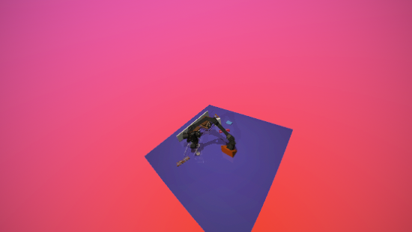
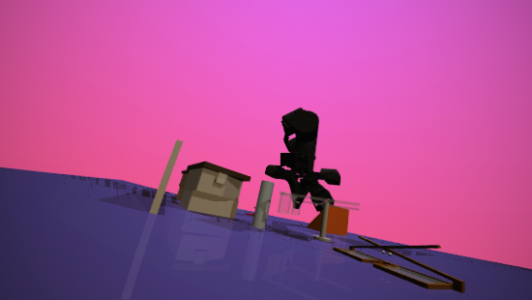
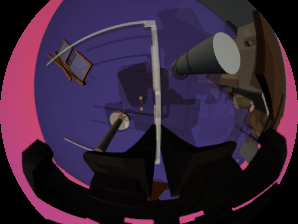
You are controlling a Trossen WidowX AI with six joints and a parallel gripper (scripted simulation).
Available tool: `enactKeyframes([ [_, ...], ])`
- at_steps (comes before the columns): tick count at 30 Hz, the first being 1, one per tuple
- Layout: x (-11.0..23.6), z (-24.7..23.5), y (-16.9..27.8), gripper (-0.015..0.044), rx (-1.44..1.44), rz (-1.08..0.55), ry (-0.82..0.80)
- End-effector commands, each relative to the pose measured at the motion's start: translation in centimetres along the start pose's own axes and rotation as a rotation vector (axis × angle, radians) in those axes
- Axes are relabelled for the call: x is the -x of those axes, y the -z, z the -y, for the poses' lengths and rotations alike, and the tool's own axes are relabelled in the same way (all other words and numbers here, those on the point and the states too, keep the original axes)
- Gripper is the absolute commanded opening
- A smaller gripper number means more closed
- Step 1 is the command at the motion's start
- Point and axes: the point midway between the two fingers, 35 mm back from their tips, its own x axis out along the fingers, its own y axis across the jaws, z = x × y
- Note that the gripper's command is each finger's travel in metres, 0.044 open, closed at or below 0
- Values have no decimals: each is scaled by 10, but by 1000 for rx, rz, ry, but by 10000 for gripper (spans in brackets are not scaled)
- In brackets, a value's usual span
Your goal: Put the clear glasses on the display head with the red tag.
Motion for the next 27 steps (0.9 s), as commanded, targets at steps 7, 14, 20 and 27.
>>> enactKeyframes([
  [7, 3, 2, -7, 0, -4, 12, 2],
  [14, 3, 3, -10, 0, -4, 12, 2],
  [20, 3, 3, -11, 0, -4, 12, 2],
  [27, 3, 3, -11, 0, -4, 12, 2],
])
